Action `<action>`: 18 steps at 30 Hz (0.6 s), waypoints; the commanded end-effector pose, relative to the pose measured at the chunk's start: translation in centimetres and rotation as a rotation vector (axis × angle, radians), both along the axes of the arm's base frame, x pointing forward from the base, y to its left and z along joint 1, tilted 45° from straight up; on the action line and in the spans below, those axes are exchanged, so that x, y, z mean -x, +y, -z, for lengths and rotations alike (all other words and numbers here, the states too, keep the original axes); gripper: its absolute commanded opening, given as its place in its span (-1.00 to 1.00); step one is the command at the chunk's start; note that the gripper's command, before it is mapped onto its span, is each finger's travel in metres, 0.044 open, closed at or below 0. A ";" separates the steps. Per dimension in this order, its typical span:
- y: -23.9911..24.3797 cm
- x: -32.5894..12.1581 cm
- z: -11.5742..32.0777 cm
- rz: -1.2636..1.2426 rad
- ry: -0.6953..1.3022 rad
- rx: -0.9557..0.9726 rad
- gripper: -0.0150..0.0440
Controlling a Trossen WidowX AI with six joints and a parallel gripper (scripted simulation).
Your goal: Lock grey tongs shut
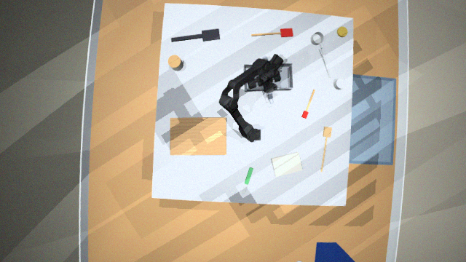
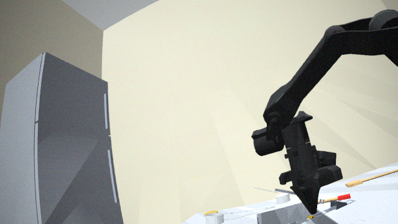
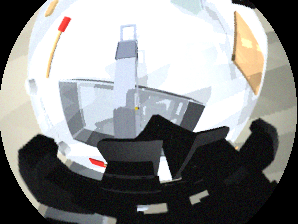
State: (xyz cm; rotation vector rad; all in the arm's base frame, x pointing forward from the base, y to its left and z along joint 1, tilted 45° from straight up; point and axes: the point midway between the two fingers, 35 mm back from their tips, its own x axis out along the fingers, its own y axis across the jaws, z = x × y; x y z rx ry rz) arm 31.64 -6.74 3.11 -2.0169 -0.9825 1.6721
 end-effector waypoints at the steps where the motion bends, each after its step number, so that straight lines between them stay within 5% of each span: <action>1: 0.1 0.1 0.1 0.005 0.004 -0.006 -1.00; 18: -1.7 -0.9 1.6 0.005 0.004 -0.004 -1.00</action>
